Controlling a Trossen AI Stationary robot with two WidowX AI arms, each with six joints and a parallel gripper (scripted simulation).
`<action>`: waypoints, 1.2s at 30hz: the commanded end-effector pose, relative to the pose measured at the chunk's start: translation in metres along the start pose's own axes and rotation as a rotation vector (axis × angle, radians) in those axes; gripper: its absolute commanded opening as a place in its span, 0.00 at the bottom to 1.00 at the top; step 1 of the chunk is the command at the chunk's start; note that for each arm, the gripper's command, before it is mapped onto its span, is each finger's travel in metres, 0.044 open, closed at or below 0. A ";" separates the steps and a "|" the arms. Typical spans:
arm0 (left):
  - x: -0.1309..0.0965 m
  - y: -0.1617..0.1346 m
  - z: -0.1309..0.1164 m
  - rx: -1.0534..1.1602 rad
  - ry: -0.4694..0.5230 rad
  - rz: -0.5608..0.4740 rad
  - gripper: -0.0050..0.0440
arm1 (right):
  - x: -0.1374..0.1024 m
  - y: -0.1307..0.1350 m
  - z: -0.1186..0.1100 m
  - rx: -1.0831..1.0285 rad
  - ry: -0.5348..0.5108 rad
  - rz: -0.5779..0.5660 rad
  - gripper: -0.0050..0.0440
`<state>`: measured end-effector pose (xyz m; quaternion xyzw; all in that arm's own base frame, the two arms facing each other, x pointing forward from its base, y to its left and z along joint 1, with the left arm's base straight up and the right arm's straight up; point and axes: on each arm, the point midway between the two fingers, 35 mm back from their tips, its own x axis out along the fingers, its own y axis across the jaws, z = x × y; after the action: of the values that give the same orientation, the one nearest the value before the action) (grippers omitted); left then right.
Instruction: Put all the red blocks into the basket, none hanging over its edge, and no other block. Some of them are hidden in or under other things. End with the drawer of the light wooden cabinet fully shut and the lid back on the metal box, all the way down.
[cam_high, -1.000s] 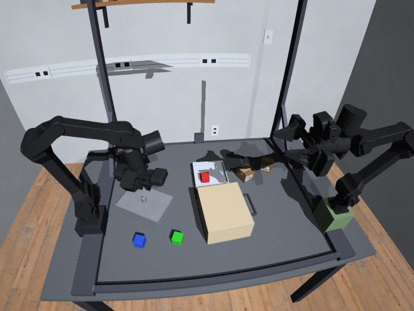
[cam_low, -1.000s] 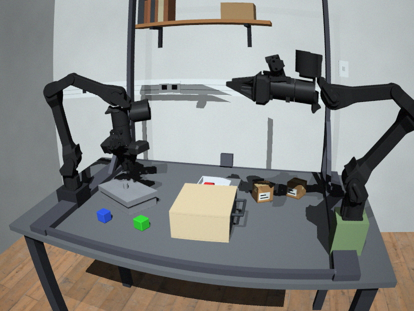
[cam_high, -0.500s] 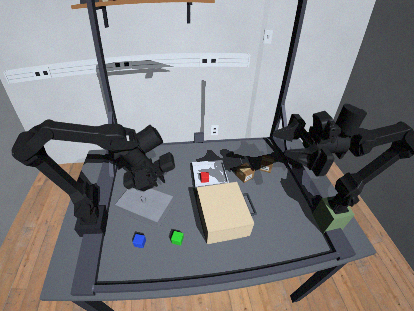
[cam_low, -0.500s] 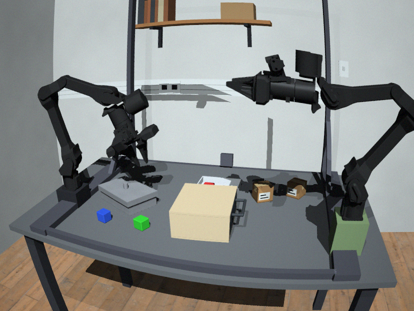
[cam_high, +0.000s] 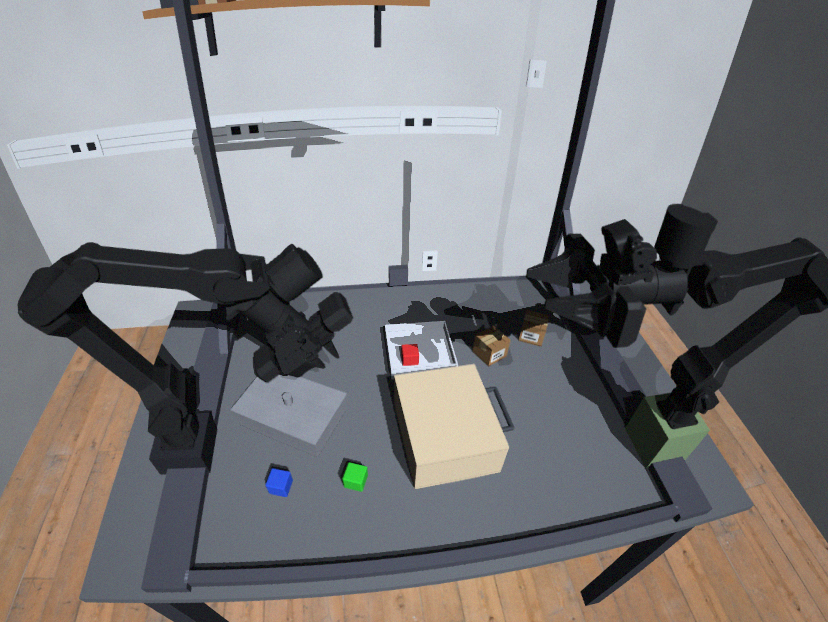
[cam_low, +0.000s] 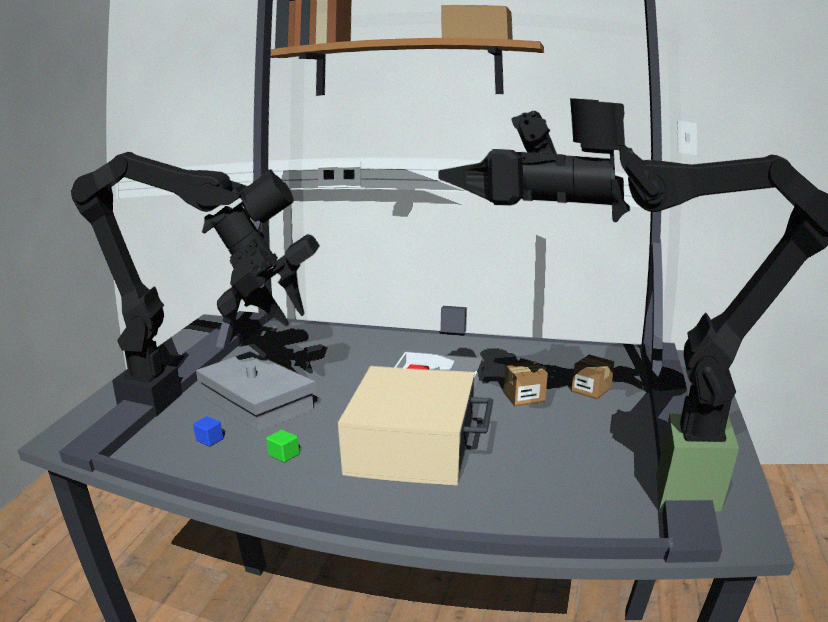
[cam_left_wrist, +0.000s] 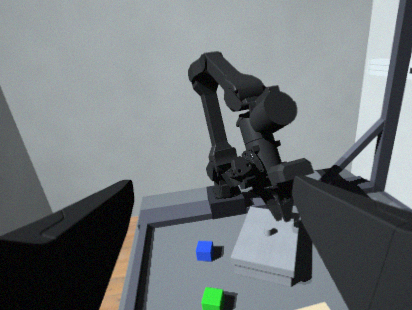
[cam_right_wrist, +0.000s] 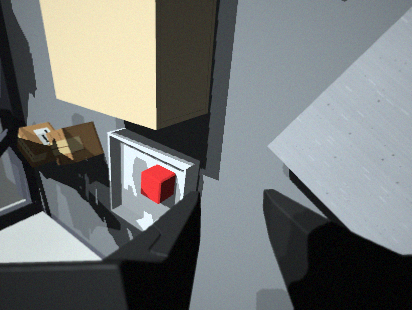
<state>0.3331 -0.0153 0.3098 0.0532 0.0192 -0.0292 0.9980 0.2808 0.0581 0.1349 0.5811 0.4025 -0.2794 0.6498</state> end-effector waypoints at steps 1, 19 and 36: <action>0.010 -0.009 0.011 0.073 0.019 -0.037 0.82 | -0.004 0.009 0.003 -0.057 0.000 0.061 0.38; 0.074 -0.104 -0.064 0.664 0.371 -0.480 0.82 | -0.044 0.067 0.030 -0.589 -0.203 0.435 0.38; 0.080 -0.208 -0.152 1.172 0.480 -1.092 0.82 | -0.108 0.107 0.054 -1.074 -0.641 0.658 0.38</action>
<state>0.3867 -0.1977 0.1207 0.5338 0.2542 -0.4861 0.6435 0.3269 0.0141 0.2710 0.1870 0.1074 0.0007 0.9765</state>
